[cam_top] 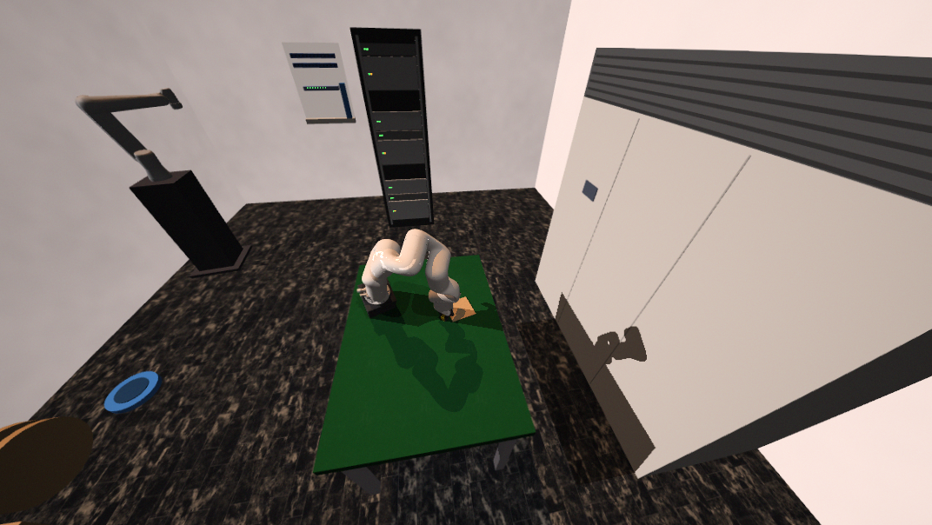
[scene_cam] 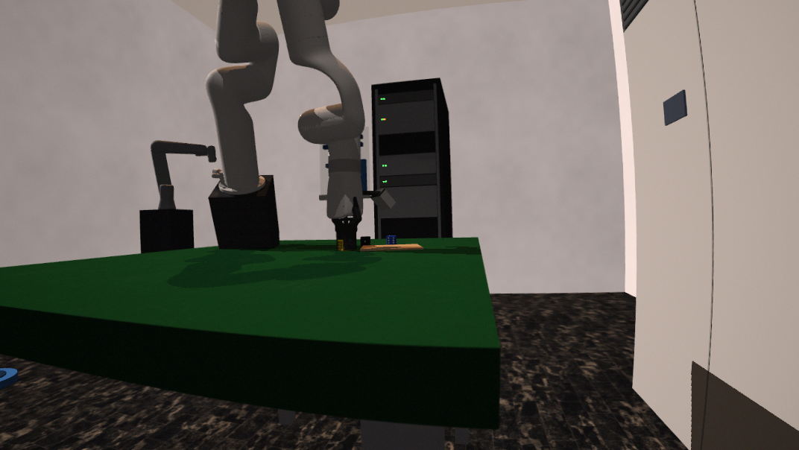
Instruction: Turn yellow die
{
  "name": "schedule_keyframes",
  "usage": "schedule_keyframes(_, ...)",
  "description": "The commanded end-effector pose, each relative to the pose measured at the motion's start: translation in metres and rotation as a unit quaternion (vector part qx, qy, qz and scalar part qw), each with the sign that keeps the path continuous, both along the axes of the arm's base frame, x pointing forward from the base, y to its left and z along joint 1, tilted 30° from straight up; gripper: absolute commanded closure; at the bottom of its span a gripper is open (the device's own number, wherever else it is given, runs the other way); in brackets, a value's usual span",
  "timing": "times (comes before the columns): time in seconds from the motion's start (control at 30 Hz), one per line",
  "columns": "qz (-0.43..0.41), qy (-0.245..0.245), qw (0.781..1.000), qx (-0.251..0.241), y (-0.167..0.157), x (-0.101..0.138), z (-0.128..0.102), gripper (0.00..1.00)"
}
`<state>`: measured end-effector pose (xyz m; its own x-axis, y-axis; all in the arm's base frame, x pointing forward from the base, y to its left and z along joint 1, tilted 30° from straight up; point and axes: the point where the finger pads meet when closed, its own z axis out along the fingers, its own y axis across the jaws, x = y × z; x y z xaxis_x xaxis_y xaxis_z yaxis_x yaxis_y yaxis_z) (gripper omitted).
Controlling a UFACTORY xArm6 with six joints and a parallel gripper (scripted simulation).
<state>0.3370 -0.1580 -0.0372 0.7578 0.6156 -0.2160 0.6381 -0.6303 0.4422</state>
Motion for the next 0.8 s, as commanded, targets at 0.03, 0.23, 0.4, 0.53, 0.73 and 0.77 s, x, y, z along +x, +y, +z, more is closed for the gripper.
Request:
schedule_keyframes(0.03, 0.0, -0.001, 1.0, 0.0, 0.0, 0.001, 0.001, 0.79)
schedule_keyframes(0.23, 0.0, -0.001, 1.0, 0.0, 0.0, 0.001, 0.001, 0.79)
schedule_keyframes(0.4, 0.0, -0.001, 1.0, 0.0, 0.0, 0.001, 0.001, 0.79)
schedule_keyframes(0.53, 0.0, -0.001, 1.0, 0.0, 0.0, 0.001, 0.001, 0.79)
schedule_keyframes(0.73, 0.0, -0.001, 1.0, 0.0, 0.005, -0.001, 0.009, 0.79)
schedule_keyframes(0.77, 0.0, -0.001, 1.0, 0.0, 0.007, -0.001, 0.013, 0.79)
